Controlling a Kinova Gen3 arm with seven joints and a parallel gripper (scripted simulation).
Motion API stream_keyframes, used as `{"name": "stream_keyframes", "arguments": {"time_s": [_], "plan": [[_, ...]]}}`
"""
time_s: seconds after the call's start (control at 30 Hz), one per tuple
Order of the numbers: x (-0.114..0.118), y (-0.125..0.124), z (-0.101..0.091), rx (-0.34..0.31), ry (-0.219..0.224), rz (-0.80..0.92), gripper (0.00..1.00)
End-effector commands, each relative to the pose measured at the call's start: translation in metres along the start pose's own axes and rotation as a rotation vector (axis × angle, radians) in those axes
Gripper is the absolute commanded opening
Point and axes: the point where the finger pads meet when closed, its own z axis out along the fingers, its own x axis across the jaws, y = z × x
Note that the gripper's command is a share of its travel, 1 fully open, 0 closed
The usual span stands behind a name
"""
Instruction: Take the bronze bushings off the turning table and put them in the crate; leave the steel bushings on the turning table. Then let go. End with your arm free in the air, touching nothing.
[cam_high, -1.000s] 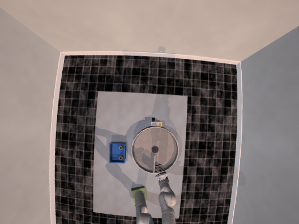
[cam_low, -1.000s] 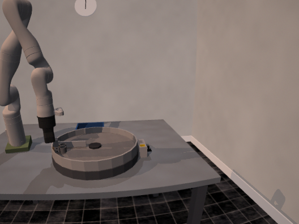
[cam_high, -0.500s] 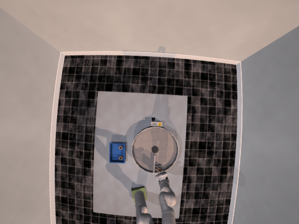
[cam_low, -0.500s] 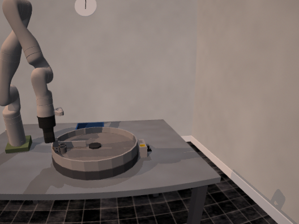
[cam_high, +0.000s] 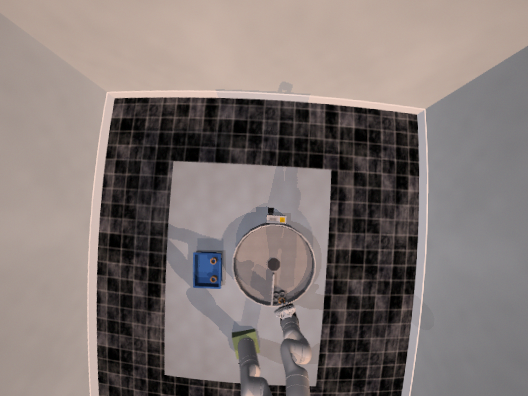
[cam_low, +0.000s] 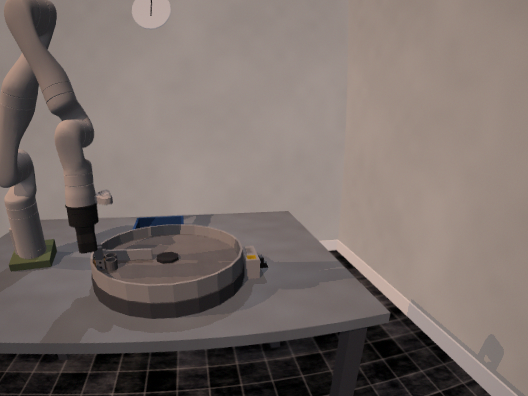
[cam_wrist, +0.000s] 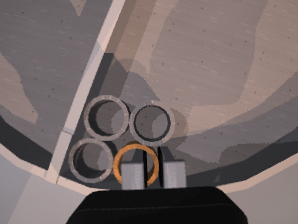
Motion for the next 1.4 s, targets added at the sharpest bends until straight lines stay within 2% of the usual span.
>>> {"name": "stream_keyframes", "arguments": {"time_s": [0.0, 1.37], "plan": [[0.0003, -0.0003, -0.0003, 0.001, 0.001, 0.0, 0.0], [0.0032, -0.0003, -0.0033, -0.001, -0.001, -0.001, 0.0]]}}
